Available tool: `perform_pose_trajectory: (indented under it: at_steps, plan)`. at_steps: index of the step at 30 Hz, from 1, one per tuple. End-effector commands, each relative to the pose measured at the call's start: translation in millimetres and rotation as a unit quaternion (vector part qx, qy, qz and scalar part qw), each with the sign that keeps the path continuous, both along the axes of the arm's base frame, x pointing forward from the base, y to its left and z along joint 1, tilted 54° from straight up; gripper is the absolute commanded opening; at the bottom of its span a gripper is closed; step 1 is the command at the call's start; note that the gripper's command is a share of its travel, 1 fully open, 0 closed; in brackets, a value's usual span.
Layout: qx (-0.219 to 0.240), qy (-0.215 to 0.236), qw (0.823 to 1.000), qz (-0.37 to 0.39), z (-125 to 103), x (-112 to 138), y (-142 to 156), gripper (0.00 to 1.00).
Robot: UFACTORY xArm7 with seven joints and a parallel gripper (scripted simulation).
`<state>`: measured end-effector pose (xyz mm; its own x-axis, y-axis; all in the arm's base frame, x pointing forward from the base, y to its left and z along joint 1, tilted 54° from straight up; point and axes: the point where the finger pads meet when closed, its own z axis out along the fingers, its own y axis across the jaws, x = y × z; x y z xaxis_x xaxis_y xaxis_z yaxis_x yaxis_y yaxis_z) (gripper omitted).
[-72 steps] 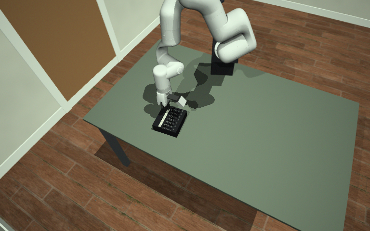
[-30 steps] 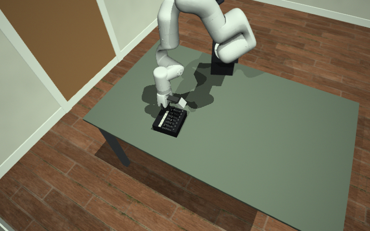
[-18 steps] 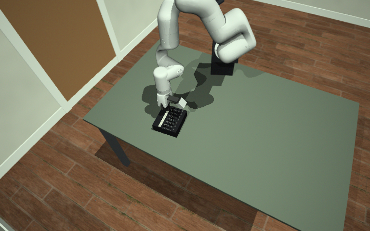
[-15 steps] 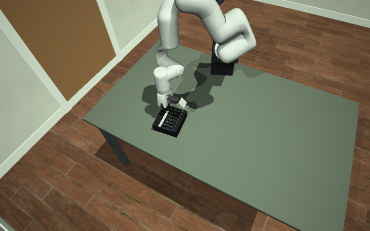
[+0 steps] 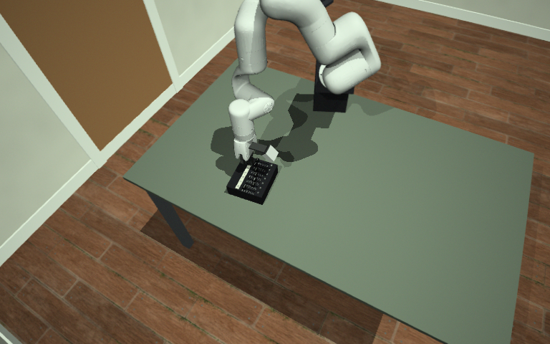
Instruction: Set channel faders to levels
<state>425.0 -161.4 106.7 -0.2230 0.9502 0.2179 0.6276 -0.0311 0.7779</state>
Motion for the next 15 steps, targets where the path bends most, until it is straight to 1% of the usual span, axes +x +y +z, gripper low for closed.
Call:
perform_pose_trajectory:
  at_steps: [1, 15]
  plan:
    - [0.000, 0.000, 1.000, -0.001, 0.5, -0.3, 0.1, 0.00]
    - [0.000, 0.000, 1.000, -0.001, 1.6, -1.5, 5.1, 0.00]
